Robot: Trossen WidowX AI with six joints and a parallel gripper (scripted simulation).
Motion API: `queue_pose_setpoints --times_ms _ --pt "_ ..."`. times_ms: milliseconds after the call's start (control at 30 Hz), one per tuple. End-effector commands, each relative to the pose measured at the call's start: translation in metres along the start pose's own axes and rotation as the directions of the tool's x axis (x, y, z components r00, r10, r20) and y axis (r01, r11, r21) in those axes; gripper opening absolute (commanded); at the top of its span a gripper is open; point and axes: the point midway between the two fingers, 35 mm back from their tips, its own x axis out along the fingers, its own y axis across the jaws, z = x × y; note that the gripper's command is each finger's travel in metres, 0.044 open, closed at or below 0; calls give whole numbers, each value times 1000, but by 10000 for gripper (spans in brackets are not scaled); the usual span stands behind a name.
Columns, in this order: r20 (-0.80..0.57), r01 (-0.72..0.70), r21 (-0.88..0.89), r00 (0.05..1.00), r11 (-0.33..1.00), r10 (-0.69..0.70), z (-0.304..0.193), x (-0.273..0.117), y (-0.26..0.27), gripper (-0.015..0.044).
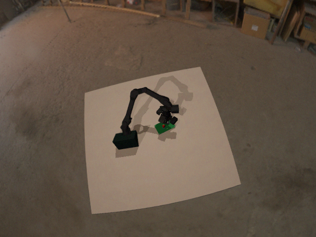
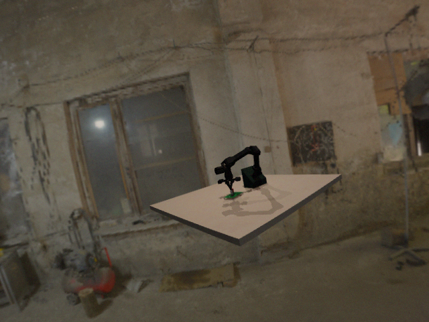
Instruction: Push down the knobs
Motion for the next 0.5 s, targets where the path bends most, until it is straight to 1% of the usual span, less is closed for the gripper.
queue_pose_setpoints --times_ms 0,233,267,467 --pt "0 3 -3 1000 1000 -3 0 -5 0 0" --pt "1 3 -3 1000 1000 -3 0 -15 0 0" --pt "3 9 3 1000 1000 -9 1 -10 -1 26" --pt "3 9 3 1000 1000 -9 1 -10 -1 184"
